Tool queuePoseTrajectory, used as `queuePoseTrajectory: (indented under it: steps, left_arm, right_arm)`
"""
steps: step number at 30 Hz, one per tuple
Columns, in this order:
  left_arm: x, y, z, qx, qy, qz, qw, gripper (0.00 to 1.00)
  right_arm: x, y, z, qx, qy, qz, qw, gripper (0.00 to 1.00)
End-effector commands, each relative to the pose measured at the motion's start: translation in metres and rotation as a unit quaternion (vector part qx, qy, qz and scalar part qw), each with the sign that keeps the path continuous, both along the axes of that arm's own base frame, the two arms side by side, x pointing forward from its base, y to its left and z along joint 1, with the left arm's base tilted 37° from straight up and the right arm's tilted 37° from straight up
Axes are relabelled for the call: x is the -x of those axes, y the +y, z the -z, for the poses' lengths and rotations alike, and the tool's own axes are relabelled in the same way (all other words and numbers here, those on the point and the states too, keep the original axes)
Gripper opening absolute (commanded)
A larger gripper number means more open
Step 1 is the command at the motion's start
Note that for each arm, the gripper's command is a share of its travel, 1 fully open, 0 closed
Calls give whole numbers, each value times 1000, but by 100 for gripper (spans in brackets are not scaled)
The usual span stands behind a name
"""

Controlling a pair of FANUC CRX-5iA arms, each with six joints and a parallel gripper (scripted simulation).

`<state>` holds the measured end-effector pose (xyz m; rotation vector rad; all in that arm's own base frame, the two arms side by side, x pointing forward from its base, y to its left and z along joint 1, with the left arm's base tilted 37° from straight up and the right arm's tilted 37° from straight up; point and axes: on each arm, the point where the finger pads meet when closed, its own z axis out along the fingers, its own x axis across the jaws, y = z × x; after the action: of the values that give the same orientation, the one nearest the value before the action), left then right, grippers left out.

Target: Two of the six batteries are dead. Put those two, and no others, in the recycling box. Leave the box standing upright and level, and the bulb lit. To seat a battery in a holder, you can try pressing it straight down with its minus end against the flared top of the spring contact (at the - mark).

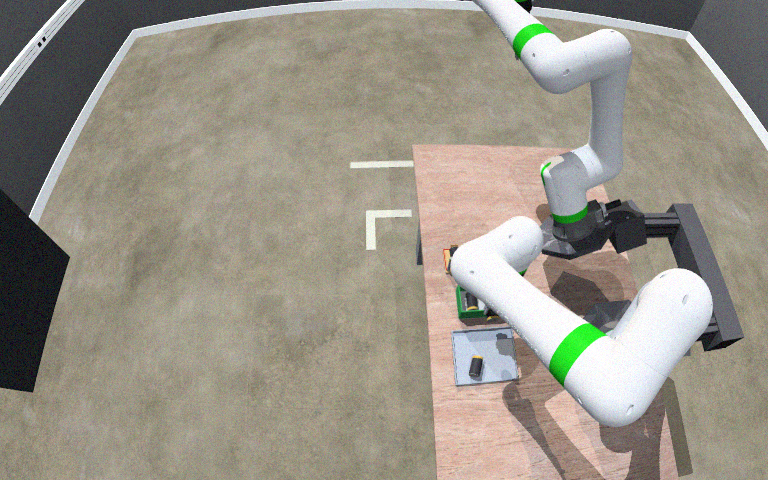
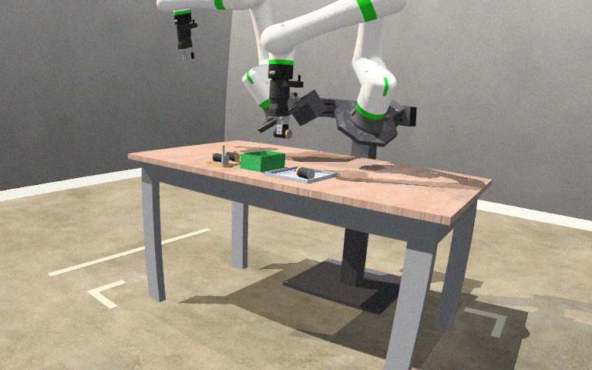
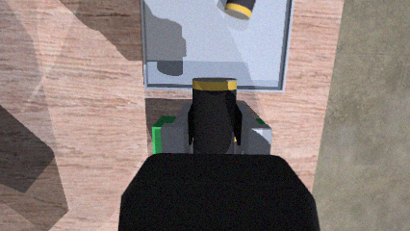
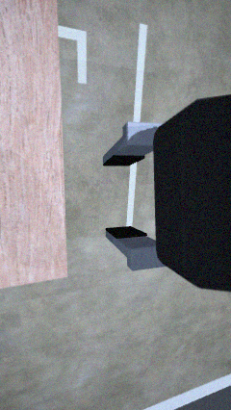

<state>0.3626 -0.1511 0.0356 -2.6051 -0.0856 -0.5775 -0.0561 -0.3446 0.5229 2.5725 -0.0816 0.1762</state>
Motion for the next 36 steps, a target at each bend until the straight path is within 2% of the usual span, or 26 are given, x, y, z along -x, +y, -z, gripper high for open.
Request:
queuePoseTrajectory:
  steps: [1,3,13,18,25,36]
  left_arm:
    - [3,-39,23,0,0,-1,1000,57]
    - [3,-39,23,0,0,-1,1000,57]
    - [15,-160,98,0,0,-1,1000,57]
    - [20,-203,124,0,0,-1,1000,57]
    - [21,-220,135,0,0,-1,1000,57]
    - [22,-221,136,0,0,-1,1000,57]
  right_arm:
    - [1,0,-1,1,0,1,1000,100]
    - [1,0,-1,1,0,1,1000,100]
    - [1,0,-1,1,0,1,1000,100]
    - [1,0,-1,1,0,1,1000,100]
    - [1,0,-1,1,0,1,1000,100]
    - [1,0,-1,1,0,1,1000,100]
